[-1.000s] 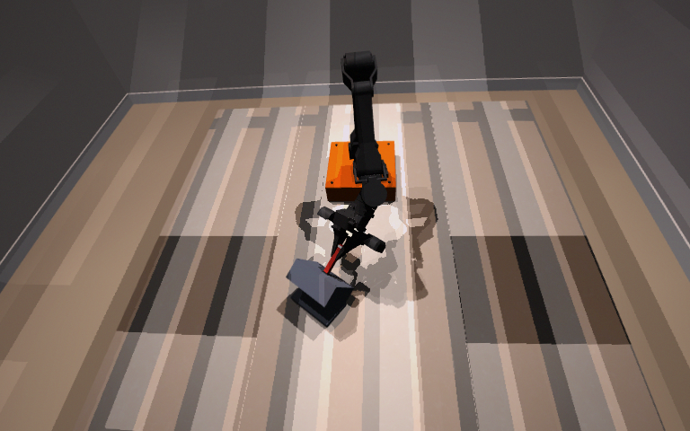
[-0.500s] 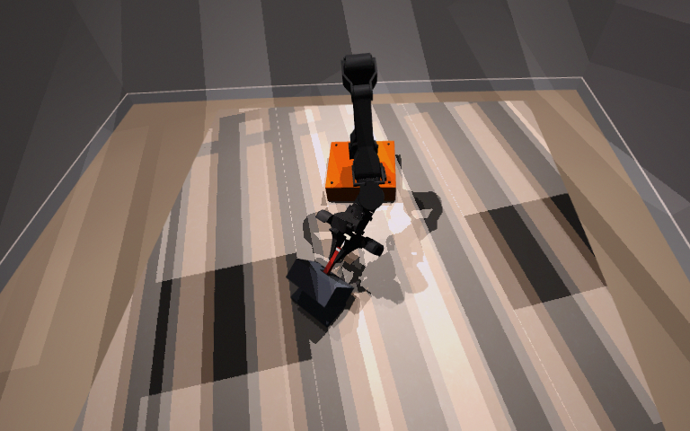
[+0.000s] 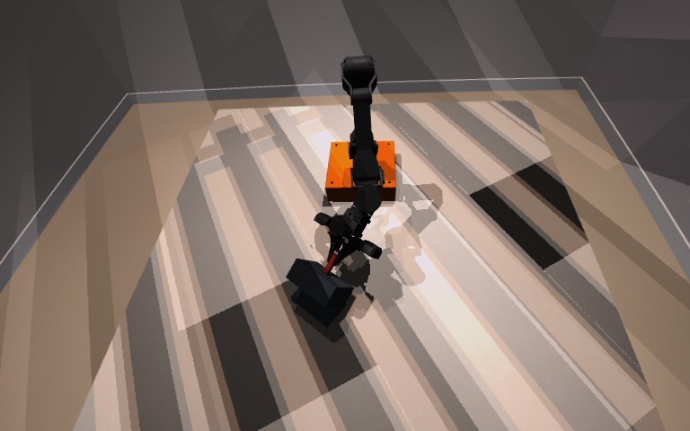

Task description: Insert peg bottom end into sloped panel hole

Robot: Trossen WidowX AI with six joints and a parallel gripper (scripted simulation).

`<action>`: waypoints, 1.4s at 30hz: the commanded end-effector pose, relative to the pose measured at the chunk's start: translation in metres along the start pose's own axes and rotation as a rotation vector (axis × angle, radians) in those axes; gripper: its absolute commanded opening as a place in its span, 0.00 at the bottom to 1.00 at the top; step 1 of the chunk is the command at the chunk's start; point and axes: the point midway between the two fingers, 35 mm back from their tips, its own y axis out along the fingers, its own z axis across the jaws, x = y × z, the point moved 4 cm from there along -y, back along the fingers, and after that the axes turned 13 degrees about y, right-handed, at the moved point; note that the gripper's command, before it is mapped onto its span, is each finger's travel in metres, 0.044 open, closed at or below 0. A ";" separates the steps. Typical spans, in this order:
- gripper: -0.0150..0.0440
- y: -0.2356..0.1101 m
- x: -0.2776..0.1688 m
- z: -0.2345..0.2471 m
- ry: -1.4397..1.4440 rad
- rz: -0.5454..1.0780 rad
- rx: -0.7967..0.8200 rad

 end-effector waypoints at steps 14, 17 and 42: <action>0.25 0.008 0.001 0.002 0.000 -0.002 0.004; 0.25 0.009 0.001 0.002 0.000 -0.002 0.004; 0.70 0.010 0.000 0.001 -0.001 0.001 -0.001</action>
